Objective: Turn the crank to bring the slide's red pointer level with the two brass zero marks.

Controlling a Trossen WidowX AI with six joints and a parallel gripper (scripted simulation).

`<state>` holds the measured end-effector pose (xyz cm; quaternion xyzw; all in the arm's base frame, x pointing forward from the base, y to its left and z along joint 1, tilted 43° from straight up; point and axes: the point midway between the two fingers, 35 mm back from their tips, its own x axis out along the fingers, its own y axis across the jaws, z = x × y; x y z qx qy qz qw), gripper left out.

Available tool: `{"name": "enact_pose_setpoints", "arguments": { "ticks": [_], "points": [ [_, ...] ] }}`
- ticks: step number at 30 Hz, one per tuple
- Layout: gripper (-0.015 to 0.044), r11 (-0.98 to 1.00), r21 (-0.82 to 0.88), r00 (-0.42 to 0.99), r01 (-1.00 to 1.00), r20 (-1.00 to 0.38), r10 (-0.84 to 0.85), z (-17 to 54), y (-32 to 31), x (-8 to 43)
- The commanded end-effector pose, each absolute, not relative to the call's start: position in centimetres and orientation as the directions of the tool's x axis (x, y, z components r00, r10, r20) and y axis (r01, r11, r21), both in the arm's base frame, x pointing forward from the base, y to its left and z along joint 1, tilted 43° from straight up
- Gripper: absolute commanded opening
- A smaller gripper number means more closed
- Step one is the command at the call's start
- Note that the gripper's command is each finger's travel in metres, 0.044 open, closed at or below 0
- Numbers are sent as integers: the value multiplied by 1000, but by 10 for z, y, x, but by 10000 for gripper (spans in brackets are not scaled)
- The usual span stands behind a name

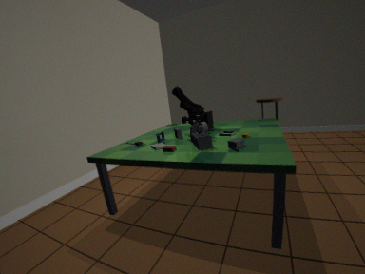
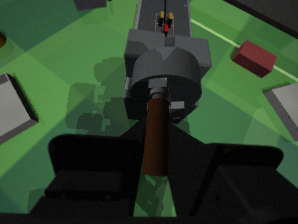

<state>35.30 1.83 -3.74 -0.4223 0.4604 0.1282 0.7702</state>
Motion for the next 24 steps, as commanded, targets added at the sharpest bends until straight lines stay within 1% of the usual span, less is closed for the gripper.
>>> {"name": "enact_pose_setpoints", "arguments": {
  "ticks": [1, 24],
  "points": [
    [0, 614, -549, 561, -568, -804, -199, -30, 15, 358],
    [0, 614, -549, 561, -568, -803, -199, -29, 14, 359]
  ]
}}
